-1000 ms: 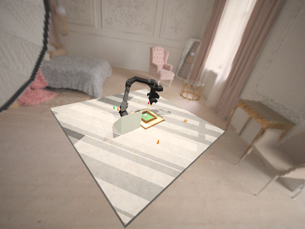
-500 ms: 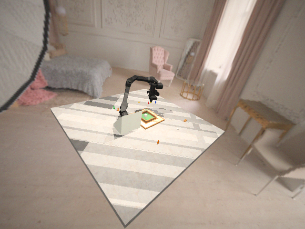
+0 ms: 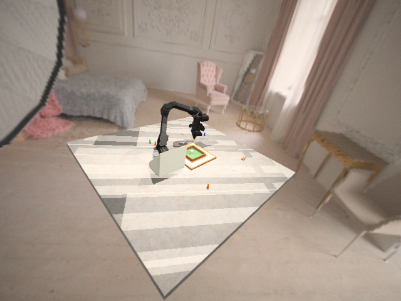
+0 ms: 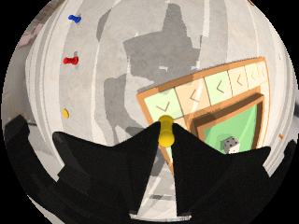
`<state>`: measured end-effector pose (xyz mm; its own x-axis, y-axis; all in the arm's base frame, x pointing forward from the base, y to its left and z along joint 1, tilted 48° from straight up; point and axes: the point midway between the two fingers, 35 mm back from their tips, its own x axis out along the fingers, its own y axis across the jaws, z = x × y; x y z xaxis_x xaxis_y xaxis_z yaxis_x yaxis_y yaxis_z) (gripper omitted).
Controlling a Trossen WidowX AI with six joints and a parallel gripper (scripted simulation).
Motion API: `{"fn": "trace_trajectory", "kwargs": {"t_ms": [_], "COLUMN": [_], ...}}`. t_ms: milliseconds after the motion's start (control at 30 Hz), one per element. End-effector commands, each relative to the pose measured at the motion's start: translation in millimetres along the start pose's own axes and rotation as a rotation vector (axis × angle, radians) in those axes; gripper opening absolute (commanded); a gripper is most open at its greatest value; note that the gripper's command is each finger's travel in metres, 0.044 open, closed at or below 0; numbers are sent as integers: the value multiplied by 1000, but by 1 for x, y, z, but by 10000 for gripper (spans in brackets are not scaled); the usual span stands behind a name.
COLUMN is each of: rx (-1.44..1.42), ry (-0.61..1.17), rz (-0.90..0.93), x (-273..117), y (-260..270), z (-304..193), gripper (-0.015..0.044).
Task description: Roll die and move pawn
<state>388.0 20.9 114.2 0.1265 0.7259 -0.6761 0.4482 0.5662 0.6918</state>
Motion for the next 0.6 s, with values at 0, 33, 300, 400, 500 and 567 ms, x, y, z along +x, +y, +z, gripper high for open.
{"fn": "trace_trajectory", "kwargs": {"t_ms": [0,33,300,400,500,567], "rx": [7,7,7,7,7,7], "ry": [-2,-2,-1,-1,-1,-1], "rz": [5,5,7,7,7,7], "x": [6,9,36,37,39,41], "y": [1,1,1,1,1,1], "z": [-2,-1,-2,-2,-2,-2], "gripper": [0,0,0,0,0,0]}}
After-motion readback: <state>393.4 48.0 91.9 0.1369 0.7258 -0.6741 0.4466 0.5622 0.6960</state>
